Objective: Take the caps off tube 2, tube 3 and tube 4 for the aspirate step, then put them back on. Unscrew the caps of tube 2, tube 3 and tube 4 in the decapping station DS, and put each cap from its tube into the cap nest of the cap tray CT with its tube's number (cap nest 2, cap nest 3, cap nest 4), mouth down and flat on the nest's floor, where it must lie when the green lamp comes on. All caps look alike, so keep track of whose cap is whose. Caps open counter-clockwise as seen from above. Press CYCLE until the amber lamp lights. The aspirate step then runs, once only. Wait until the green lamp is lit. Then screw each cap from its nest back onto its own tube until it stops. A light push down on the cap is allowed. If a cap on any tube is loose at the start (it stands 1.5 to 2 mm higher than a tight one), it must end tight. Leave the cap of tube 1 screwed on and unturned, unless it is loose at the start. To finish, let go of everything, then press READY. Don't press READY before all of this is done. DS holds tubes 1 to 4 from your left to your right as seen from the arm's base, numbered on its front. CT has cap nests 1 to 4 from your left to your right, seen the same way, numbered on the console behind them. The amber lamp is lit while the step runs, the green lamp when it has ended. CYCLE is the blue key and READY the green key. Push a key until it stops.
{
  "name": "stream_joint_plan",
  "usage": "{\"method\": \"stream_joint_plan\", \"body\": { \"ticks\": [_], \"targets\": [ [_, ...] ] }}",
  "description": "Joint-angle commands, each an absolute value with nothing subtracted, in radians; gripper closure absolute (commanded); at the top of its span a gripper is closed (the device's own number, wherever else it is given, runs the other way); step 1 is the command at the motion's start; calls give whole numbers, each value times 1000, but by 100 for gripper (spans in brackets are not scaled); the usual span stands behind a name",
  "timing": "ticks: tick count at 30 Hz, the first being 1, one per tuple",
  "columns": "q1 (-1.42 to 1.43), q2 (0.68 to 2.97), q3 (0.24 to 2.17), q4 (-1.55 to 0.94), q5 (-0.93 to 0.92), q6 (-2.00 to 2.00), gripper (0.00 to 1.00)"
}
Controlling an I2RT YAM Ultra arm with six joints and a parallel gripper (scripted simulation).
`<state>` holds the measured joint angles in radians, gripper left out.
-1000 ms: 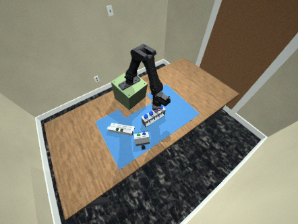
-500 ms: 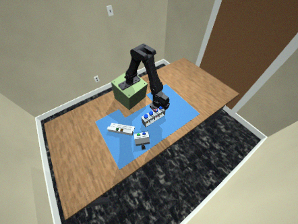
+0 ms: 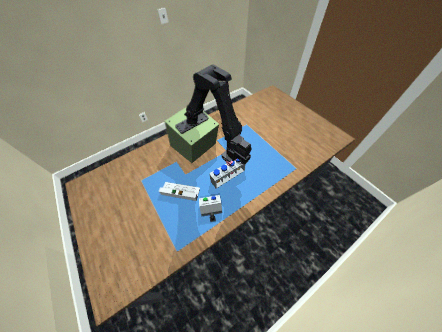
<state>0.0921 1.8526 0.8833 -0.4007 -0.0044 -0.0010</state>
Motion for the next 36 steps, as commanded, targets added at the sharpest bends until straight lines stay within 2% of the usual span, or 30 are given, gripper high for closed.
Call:
{"method": "stream_joint_plan", "body": {
  "ticks": [1, 5, 6, 20, 36],
  "targets": [
    [94, 1844, 897, -401, -4, 3, 51],
    [94, 1844, 897, -401, -4, 3, 51],
    [94, 1844, 897, -401, -4, 3, 100],
    [94, 1844, 897, -401, -4, 3, 100],
    [94, 1733, 926, -542, -4, 2, 100]
  ]
}}
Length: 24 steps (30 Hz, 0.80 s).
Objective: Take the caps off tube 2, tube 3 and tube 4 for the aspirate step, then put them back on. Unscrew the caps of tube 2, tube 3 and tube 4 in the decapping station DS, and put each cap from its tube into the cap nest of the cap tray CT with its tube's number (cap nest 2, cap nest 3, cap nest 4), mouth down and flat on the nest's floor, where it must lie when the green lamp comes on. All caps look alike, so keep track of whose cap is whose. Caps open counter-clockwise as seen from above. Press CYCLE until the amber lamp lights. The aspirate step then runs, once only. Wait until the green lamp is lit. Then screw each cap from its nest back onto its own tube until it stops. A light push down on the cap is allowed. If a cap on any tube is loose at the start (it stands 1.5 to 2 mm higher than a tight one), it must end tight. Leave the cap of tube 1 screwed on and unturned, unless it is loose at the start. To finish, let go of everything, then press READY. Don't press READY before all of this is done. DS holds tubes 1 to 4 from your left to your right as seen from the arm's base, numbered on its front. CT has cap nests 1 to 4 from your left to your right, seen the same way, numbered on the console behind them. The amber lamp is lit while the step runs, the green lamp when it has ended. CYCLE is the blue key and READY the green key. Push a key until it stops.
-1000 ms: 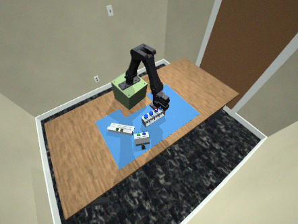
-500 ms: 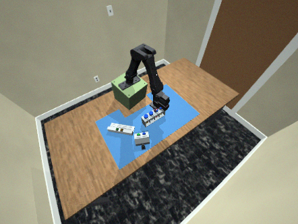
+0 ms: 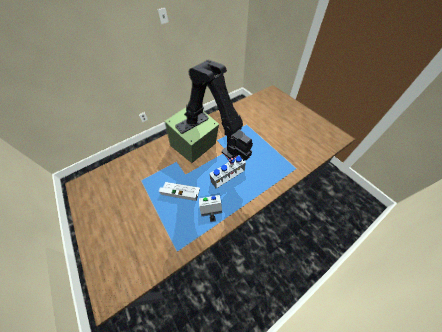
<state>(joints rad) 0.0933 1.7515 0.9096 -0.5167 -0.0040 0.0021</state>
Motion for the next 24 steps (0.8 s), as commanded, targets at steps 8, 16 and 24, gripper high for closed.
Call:
{"method": "stream_joint_plan", "body": {
  "ticks": [8, 16, 24],
  "targets": [
    [-45, 1693, 860, -519, -33, 284, 100],
    [-225, 1672, 816, -504, -70, 607, 100],
    [-474, 1698, 817, -502, -117, 441, 100]
  ]
}}
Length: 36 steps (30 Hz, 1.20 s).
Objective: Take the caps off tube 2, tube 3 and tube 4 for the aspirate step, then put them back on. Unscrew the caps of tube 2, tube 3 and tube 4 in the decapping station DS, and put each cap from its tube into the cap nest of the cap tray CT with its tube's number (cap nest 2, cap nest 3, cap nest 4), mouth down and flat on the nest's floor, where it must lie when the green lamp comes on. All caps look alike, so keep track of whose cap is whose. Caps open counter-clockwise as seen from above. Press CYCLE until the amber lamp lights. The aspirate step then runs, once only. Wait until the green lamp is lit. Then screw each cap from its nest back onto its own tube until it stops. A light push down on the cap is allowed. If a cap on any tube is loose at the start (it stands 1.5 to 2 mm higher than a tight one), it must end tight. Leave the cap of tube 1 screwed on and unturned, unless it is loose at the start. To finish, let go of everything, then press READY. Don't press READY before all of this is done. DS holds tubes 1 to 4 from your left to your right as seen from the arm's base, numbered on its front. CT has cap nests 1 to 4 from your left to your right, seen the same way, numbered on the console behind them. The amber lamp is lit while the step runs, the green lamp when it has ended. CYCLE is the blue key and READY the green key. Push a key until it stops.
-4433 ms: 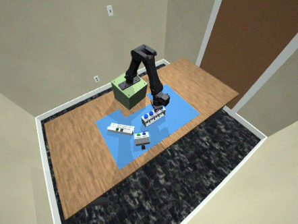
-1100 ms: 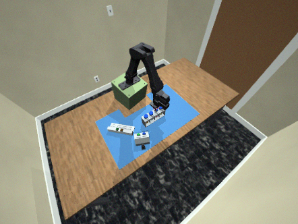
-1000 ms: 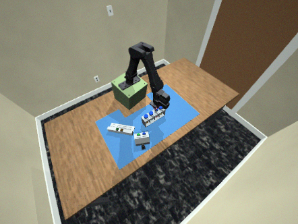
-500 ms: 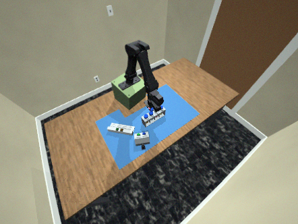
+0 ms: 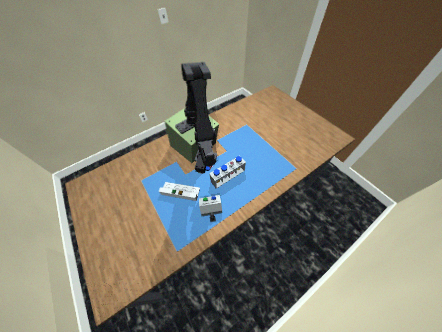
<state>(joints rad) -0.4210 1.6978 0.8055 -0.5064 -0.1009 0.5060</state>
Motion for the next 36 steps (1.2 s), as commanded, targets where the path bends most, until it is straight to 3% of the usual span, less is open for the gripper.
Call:
{"method": "stream_joint_plan", "body": {
  "ticks": [1, 17, 36],
  "targets": [
    [-474, 1698, 817, -502, -117, 441, 100],
    [-880, 1883, 1004, -564, -178, 35, 100],
    [-907, 2000, 1020, -468, -181, 9, 100]
  ]
}}
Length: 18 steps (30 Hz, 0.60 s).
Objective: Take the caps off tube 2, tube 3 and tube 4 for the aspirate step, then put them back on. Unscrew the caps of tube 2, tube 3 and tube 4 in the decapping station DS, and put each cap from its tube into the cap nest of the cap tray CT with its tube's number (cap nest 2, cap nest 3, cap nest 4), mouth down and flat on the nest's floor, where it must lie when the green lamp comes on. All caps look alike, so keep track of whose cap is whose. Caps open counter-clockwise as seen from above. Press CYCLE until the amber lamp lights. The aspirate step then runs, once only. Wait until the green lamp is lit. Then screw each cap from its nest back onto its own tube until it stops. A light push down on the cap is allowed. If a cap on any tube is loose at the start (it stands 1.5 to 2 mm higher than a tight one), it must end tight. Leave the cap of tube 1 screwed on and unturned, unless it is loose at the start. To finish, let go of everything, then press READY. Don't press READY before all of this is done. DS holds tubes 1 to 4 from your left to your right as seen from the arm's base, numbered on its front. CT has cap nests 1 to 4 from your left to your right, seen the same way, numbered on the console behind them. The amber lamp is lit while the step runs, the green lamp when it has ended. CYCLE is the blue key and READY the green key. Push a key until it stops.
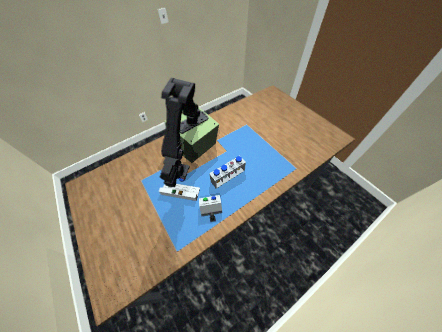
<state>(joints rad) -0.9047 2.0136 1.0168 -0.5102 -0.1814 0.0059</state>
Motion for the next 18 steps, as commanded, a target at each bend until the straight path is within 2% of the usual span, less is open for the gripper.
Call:
{"method": "stream_joint_plan", "body": {
  "ticks": [1, 18],
  "targets": [
    [-904, 2015, 1018, -450, -181, 12, 100],
    [-864, 2262, 1025, -204, -176, 53, 100]
  ]
}}
